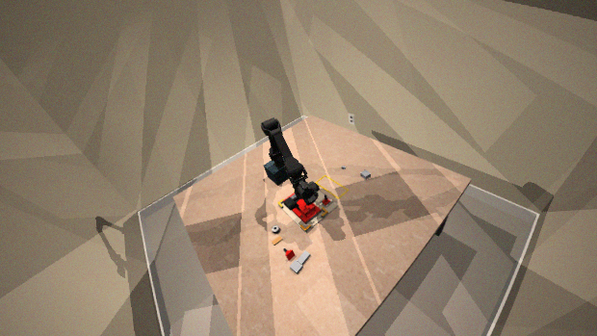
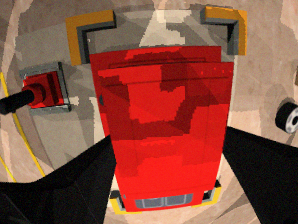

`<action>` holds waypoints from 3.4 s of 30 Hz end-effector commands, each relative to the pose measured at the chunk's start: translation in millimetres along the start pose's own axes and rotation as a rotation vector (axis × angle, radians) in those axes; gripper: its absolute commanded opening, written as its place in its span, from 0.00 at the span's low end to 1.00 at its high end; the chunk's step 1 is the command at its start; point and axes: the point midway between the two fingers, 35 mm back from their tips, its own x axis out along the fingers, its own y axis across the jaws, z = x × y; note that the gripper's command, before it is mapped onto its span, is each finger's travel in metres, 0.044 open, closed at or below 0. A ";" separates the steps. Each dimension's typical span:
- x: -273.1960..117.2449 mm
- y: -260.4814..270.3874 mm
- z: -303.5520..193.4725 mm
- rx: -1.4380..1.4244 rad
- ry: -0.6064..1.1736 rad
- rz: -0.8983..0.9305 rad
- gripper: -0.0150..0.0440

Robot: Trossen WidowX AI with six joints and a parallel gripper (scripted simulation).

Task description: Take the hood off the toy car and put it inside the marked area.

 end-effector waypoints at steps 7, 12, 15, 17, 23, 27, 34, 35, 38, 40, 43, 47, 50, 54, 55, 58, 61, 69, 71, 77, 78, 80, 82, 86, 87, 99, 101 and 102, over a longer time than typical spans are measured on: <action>-6.4 0.1 -0.4 0.002 0.002 0.000 0.25; -14.6 -0.1 0.1 0.002 0.002 0.000 0.25; -30.1 -0.3 0.7 0.002 0.001 0.000 0.25; -43.9 -0.3 0.5 0.002 0.001 0.000 0.25; -49.6 3.1 2.0 -0.001 -0.005 0.000 0.25; -50.2 24.1 4.8 -0.001 -0.005 0.003 0.25; -51.4 62.4 6.6 0.000 -0.004 0.009 0.25; -51.6 67.9 6.5 0.000 -0.003 0.009 0.25; -52.2 84.2 5.7 0.000 -0.003 0.011 0.25; -52.6 95.1 4.8 0.000 -0.002 0.012 0.25; -53.3 111.3 2.6 0.001 -0.001 0.014 0.25; -54.3 132.6 -1.4 0.001 0.000 0.016 0.25; -55.0 148.3 -5.3 0.001 0.001 0.017 0.25; -56.0 168.9 -11.7 0.001 0.002 0.019 0.25; -56.3 174.0 -13.5 0.002 0.002 0.019 0.25; -57.1 189.0 -19.3 0.002 0.003 0.020 0.25; -57.9 203.7 -25.9 0.002 0.004 0.021 0.25; -58.4 220.4 -34.5 0.002 0.005 0.021 0.25; -57.4 220.5 -34.4 0.002 0.005 0.021 0.25; -52.0 220.9 -33.9 0.002 0.005 0.021 0.25; -51.1 221.0 -33.8 0.002 0.005 0.021 0.25; -49.2 221.1 -33.7 0.002 0.005 0.021 0.25; -47.4 221.2 -33.6 0.002 0.005 0.021 0.25; -43.7 221.5 -33.3 0.002 0.005 0.021 0.25; -42.8 221.5 -33.3 0.002 0.005 0.021 0.25; -31.7 222.1 -32.8 0.002 0.005 0.021 0.25; -29.9 222.2 -32.8 0.002 0.005 0.021 0.25; -28.9 222.2 -32.8 0.002 0.005 0.021 0.25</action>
